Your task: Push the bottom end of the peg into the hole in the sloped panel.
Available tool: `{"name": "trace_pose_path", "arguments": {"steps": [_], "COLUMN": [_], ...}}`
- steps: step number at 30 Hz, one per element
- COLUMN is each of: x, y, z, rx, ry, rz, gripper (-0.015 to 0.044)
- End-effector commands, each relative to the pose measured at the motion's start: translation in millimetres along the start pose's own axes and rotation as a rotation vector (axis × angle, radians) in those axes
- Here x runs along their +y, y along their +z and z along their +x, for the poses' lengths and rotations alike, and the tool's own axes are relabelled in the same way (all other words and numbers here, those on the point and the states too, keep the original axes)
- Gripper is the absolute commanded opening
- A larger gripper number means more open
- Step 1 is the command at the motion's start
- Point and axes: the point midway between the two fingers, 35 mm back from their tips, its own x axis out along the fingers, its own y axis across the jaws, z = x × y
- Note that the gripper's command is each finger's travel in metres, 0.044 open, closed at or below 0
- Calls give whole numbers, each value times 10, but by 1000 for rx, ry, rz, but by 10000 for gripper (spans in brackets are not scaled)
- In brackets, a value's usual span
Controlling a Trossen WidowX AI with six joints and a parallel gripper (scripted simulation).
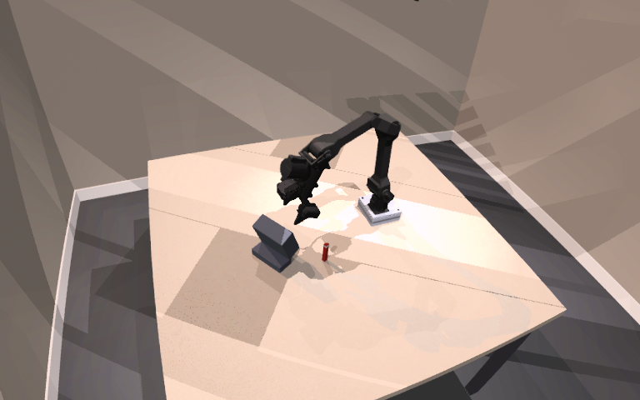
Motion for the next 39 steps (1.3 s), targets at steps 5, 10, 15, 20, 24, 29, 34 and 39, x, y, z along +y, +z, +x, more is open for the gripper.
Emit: {"name": "trace_pose_path", "arguments": {"steps": [5, 10, 15, 20, 24, 29, 34, 39], "x": [390, 611, 808, 986, 1057, 1061, 1070, 1078], "y": [-249, -419, -596, -781, -861, -868, -891, -916], "z": [68, 90, 99, 95, 94, 120, 194, 273], "rx": [111, 181, 251, 322, 356, 356, 356, 356], "ry": [64, 97, 125, 151, 162, 162, 162, 162], "rz": [-125, -202, -280, -358, -394, -394, -394, -394], "gripper": [440, 440, 440, 440, 440, 440, 440, 440]}}
